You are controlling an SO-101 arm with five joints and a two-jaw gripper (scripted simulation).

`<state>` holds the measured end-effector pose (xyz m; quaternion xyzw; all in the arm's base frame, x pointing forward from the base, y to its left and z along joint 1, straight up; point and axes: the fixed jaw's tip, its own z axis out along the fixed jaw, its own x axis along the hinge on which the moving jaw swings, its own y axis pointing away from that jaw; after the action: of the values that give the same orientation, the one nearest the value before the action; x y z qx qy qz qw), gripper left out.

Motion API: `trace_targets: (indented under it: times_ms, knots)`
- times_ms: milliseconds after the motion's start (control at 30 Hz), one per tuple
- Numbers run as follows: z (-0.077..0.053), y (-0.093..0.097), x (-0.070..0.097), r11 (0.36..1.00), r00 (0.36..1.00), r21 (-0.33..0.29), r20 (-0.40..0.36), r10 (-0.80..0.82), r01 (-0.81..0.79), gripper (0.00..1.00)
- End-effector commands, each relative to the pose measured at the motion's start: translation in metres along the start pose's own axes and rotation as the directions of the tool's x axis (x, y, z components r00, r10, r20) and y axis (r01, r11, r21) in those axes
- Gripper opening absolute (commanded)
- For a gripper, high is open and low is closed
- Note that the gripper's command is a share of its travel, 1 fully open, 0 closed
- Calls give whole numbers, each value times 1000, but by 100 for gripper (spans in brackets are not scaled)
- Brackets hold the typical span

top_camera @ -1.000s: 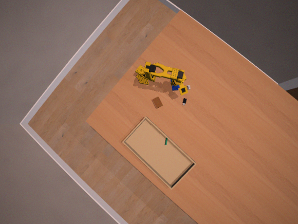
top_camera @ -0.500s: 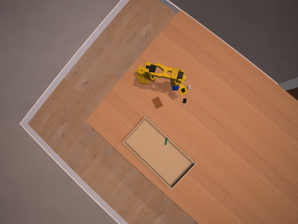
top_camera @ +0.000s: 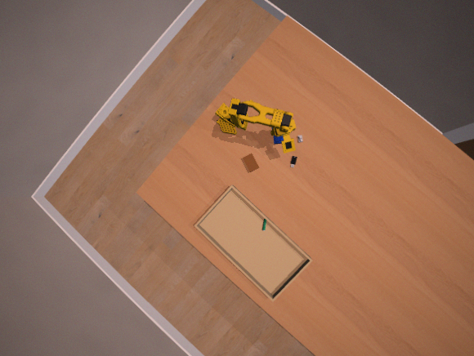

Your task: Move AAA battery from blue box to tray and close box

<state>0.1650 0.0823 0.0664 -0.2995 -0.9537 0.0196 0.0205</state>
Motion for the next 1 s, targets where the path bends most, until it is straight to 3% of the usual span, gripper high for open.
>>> trace_targets:
  times_ms: [0, 967]
  knots:
    - [-8, 2, -4, 998, 999, -50, 26, 39, -38, 22]
    - [-8, 2, -4, 998, 998, -51, 25, 50, -49, 22]
